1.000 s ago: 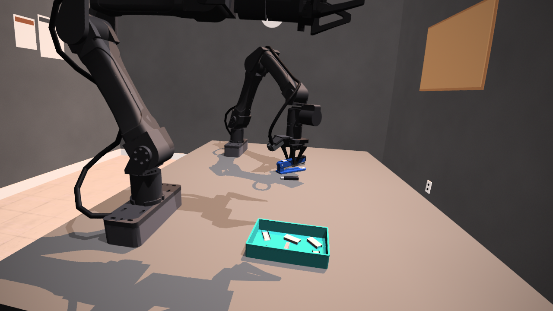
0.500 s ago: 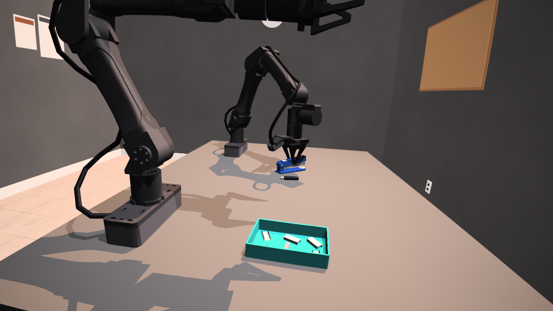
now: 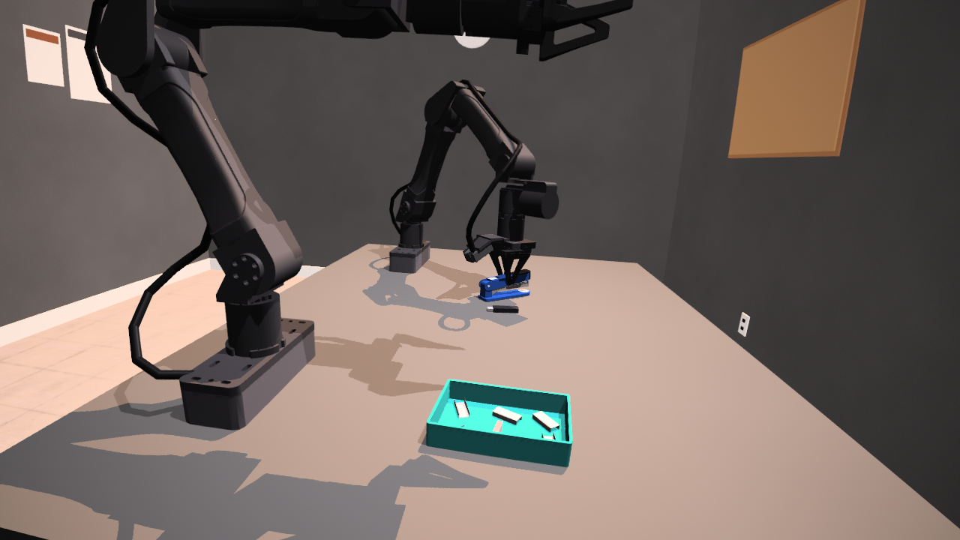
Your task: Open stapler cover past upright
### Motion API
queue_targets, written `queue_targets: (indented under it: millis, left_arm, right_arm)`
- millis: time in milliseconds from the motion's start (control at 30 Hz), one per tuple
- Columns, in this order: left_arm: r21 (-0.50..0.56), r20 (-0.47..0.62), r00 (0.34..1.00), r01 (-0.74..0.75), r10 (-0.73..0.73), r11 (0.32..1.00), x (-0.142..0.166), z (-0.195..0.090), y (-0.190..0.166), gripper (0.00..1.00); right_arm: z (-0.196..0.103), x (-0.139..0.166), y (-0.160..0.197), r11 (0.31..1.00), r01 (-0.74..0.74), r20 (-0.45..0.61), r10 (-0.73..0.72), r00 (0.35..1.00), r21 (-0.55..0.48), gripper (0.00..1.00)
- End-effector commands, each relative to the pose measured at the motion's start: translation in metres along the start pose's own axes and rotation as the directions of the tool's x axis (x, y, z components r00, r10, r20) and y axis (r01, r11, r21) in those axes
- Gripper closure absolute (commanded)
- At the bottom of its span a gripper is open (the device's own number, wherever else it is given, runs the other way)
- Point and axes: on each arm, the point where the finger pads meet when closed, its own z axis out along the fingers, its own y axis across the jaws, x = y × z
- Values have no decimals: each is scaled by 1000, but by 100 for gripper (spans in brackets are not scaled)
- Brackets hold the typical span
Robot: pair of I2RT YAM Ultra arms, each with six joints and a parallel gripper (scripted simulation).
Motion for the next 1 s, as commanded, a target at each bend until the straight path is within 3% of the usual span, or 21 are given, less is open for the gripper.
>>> queue_targets:
  millis: [0, 133, 367, 733, 833, 967]
  left_arm:
    - [-14, 1, 1000, 7, -7, 1000, 1, -29, 3, 83]
    - [-14, 1, 1000, 7, -7, 1000, 1, -55, 3, 83]
    - [20, 0, 996, 88, -88, 996, -16, -48, 7, 83]
    - [6, 0, 997, 72, -72, 997, -172, -42, 54, 83]
    - [2, 2, 999, 50, -50, 999, -201, -39, 56, 83]
    - [-4, -4, 999, 33, -33, 999, -218, -36, 57, 83]
  right_arm:
    - [-7, -18, 1, 1000, 5, 36, -5, 999, -3, 0]
    - [-7, -18, 1, 1000, 5, 36, -5, 999, -3, 0]
    - [-7, -18, 1, 1000, 5, 36, -5, 999, -3, 0]
    - [-7, -18, 1, 1000, 5, 36, -5, 999, -3, 0]
    - [-7, -18, 1, 1000, 5, 36, -5, 999, -3, 0]
    - [-7, -18, 1, 1000, 5, 36, -5, 999, -3, 0]
